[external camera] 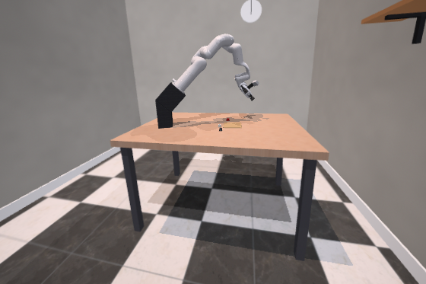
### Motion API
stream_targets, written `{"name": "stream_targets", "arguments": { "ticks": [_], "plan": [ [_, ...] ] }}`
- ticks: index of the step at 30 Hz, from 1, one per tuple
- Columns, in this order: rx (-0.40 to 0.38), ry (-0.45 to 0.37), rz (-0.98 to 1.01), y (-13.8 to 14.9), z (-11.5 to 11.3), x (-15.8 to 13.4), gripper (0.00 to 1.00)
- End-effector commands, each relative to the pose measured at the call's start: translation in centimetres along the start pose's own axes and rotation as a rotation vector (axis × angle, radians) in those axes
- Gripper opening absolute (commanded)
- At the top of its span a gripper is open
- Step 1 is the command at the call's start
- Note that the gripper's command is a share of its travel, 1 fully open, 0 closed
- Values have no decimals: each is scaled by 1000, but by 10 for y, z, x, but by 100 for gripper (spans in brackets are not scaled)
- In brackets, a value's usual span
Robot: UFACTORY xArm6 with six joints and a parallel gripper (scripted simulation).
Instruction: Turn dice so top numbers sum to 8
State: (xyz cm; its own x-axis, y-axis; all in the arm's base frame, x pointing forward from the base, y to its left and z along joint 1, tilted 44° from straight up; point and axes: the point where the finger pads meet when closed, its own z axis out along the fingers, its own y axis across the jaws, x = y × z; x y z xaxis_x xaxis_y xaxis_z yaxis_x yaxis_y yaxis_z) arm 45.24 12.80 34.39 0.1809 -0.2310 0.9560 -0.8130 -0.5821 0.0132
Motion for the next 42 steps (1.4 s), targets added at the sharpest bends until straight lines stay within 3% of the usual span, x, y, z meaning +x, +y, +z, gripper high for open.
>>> {"name": "stream_targets", "arguments": {
  "ticks": [1,2,5,7,11,12,20,23,25,27,32,36,39,41,42],
  "plan": [
    [-57,-81,-104,14,17,-8,100],
    [-78,-121,-150,21,24,-12,100],
    [-81,-128,-158,22,25,-13,100],
    [-119,-225,-258,37,40,-23,100],
    [-134,-287,-316,45,47,-30,100],
    [-143,-342,-364,53,53,-35,100],
    [-137,-565,-533,79,69,-54,100],
    [-132,-591,-550,81,71,-56,100],
    [-103,-689,-611,90,75,-63,100],
    [-93,-714,-626,93,76,-65,100],
    [-2,-876,-710,105,82,-75,100],
    [85,-974,-754,111,84,-79,100],
    [98,-986,-758,111,85,-80,100],
    [206,-1066,-788,115,87,-82,100],
    [207,-1066,-788,115,87,-82,100]
  ]
}}
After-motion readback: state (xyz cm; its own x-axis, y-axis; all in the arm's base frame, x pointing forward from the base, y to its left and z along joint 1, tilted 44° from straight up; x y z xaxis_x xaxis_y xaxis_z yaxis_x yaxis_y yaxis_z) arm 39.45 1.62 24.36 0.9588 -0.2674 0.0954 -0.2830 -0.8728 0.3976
